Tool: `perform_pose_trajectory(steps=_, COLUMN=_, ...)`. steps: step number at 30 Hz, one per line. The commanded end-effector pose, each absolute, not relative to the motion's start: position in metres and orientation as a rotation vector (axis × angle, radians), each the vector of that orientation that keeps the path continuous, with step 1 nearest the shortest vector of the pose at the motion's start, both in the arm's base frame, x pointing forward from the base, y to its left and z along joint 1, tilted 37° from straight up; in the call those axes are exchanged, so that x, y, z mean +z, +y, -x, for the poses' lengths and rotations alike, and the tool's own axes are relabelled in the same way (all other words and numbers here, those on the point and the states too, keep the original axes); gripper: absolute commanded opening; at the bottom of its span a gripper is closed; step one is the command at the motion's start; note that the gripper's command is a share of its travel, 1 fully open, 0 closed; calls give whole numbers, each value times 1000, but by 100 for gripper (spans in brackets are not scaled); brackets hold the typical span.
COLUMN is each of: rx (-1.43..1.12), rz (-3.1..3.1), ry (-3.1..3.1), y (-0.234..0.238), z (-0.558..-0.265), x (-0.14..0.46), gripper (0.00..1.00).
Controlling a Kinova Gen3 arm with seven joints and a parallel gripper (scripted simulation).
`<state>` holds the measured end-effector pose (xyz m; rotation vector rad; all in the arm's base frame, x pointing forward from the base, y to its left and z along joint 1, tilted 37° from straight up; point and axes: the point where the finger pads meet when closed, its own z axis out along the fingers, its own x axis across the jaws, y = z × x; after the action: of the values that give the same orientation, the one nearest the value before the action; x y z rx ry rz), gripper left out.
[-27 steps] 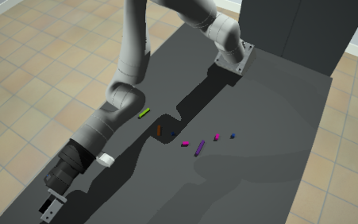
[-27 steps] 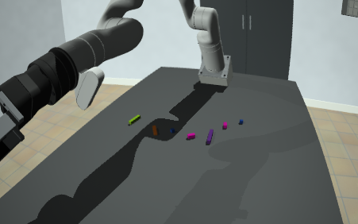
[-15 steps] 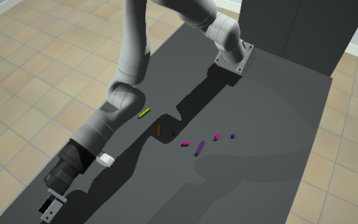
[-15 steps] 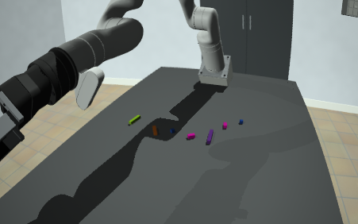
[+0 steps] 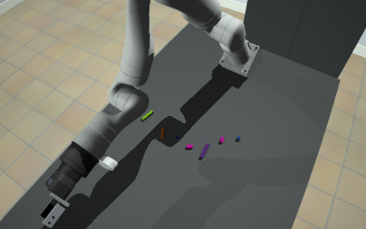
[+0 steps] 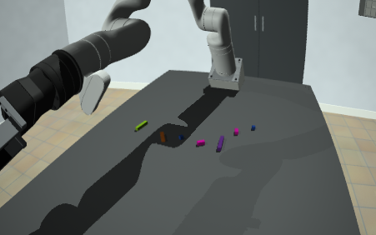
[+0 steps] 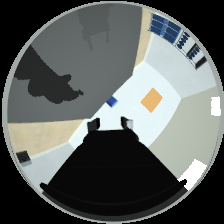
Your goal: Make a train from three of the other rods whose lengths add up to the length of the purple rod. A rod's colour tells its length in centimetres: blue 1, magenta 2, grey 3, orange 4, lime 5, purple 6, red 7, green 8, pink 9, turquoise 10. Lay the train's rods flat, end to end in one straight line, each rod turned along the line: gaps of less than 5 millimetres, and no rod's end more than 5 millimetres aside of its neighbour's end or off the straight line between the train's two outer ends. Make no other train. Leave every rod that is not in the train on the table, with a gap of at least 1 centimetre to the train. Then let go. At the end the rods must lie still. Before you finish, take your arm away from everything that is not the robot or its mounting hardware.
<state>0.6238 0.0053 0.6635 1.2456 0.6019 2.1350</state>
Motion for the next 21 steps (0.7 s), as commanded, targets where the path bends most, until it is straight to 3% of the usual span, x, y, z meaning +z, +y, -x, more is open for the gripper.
perform_pose_trajectory(steps=1, rx=2133, rz=-1242, ry=607, y=5, z=-622, x=664, gripper=100)
perform_pose_trajectory(steps=21, rx=2024, rz=-1244, ry=823, y=23, z=-594, x=625, gripper=100)
